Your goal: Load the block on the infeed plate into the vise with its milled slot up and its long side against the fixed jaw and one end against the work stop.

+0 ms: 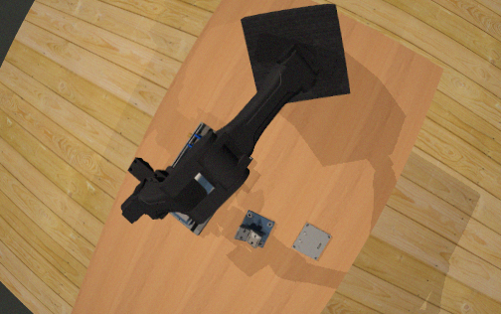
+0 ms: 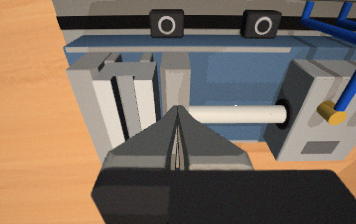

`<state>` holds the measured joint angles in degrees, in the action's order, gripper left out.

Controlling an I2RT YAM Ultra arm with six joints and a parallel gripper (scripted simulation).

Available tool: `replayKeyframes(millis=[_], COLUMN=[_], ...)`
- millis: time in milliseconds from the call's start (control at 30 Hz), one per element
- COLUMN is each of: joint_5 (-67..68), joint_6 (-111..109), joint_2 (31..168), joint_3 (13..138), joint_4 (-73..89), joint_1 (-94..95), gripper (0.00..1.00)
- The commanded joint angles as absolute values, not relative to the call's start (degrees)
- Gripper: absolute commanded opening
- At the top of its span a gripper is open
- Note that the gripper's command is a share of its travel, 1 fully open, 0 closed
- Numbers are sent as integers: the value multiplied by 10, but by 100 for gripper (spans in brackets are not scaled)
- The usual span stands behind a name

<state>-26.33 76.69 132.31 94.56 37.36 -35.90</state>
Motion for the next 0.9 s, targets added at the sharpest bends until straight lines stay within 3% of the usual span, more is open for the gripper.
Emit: replayKeyframes(millis=[0,867], joint_5=[-256,-256], joint_6=[772,772], joint_2=[1322,1318], joint_3=[963,963], joint_4=[368,368], joint_1=[-360,-362], gripper=[0,0])
